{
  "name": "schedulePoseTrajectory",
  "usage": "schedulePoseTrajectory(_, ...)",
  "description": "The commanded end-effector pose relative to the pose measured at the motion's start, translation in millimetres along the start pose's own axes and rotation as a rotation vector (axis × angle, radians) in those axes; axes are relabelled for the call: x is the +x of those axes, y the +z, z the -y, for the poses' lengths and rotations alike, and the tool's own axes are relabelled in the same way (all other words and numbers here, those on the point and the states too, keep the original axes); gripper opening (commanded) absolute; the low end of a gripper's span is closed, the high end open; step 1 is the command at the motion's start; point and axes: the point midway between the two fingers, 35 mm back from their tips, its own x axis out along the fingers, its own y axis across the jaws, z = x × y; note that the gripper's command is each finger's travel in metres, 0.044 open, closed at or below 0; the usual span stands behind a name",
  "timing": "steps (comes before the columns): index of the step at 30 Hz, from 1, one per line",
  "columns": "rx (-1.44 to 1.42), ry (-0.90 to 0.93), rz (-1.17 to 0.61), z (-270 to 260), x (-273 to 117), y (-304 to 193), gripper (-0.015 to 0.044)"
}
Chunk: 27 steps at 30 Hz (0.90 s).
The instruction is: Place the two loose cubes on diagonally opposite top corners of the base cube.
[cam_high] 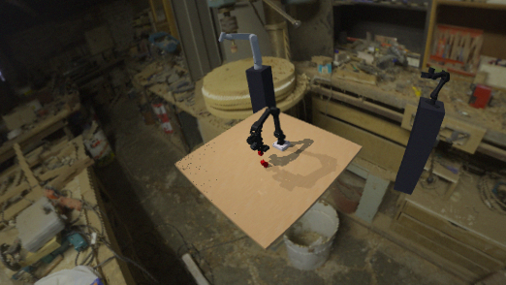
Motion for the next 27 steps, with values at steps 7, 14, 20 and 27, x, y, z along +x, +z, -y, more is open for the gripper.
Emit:
schedulePoseTrajectory(7, 0.175, 0.003, -0.002, -33, 2, -6, 0.0105)
schedulePoseTrajectory(14, 0.291, 0.005, -0.003, -55, 4, -13, 0.0105)
schedulePoseTrajectory(20, 0.302, 0.005, -0.003, -57, 4, -13, 0.0105)
schedulePoseTrajectory(27, 0.306, 0.005, -0.003, -57, 24, -14, 0.0105)
